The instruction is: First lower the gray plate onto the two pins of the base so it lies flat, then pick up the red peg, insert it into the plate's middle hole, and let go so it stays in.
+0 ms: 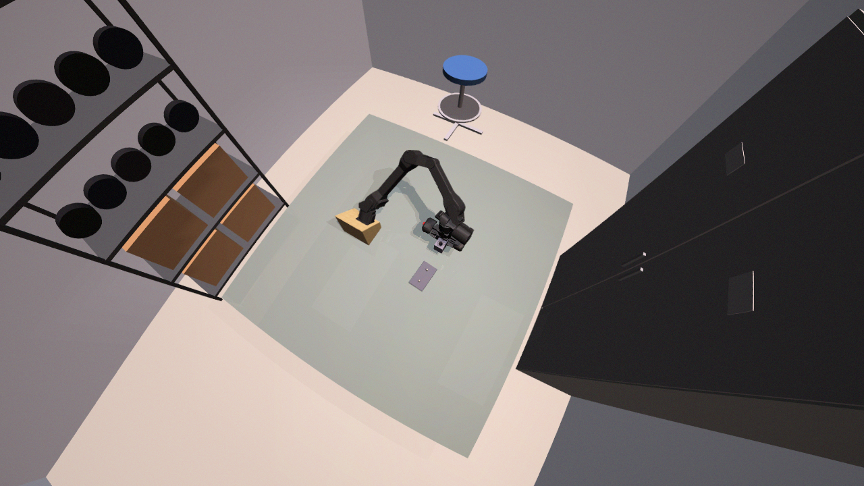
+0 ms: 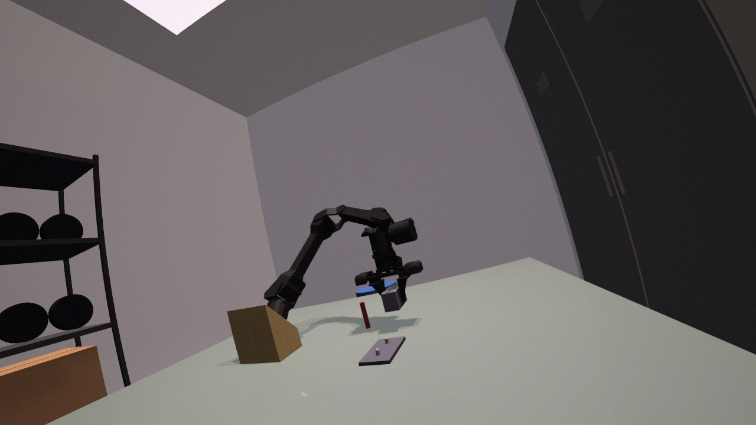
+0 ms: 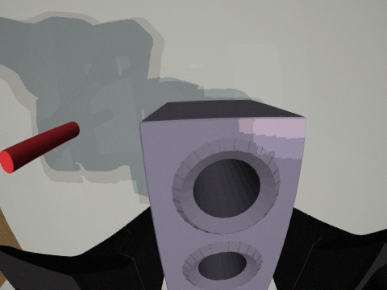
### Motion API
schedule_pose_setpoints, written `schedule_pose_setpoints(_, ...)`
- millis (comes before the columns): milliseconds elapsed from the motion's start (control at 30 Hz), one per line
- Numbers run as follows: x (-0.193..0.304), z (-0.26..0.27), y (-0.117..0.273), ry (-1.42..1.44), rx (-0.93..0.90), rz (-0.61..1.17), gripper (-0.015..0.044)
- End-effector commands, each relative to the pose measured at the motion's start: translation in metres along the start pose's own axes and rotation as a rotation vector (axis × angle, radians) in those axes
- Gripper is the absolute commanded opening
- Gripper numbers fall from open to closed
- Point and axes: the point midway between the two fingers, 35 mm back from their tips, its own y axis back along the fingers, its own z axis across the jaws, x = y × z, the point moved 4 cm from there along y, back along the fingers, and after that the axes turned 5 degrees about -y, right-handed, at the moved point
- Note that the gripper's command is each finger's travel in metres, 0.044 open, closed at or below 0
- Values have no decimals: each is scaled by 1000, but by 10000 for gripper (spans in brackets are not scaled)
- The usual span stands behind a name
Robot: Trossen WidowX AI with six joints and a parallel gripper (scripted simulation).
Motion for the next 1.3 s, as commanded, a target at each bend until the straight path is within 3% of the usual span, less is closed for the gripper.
schedule_pose_setpoints(0,-1,0,14,10,8,4,0)
schedule_pose_setpoints(667,-5,8,76,10,5,0,0)
schedule_pose_setpoints(1267,40,-5,55,-10,2,4,0)
